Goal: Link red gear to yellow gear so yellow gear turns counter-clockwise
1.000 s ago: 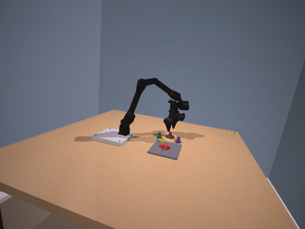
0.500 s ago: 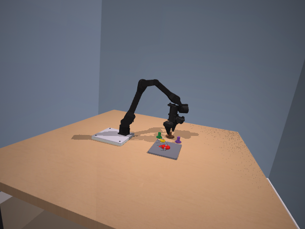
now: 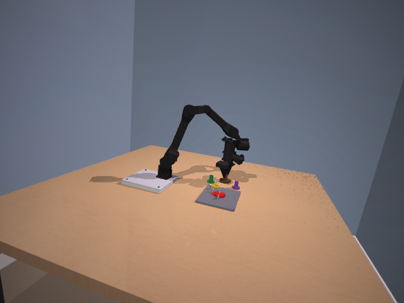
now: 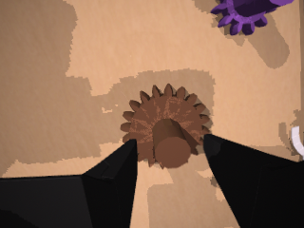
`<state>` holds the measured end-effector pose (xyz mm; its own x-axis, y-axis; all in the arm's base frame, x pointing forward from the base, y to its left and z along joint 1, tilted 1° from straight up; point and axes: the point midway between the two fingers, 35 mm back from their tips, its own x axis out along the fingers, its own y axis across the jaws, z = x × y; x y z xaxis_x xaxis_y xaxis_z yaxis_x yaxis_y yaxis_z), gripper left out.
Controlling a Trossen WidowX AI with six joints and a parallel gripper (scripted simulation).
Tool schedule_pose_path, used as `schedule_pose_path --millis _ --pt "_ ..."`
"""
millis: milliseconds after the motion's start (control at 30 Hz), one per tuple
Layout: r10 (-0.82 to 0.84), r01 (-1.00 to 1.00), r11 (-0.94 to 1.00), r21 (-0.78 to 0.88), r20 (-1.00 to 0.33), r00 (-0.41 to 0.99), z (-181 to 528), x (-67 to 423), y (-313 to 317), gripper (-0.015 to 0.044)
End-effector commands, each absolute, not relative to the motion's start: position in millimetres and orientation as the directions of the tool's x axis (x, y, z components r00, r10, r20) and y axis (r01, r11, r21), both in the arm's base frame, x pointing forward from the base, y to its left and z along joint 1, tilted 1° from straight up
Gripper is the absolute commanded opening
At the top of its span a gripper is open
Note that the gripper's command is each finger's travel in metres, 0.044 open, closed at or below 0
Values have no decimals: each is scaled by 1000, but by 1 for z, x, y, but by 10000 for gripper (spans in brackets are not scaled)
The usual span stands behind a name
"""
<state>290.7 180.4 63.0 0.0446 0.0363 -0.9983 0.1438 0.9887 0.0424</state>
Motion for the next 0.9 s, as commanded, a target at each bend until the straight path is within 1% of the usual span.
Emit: schedule_pose_path --millis 0,33,300,367,867 --pt "39 148 988 45 -998 44 63 290 181 125" --pt "39 148 988 45 -998 44 63 290 181 99" --pt "39 148 988 45 -998 44 63 290 181 45" --pt "39 148 988 45 -998 44 63 291 181 0" --pt "41 148 988 47 -998 45 91 295 185 0"
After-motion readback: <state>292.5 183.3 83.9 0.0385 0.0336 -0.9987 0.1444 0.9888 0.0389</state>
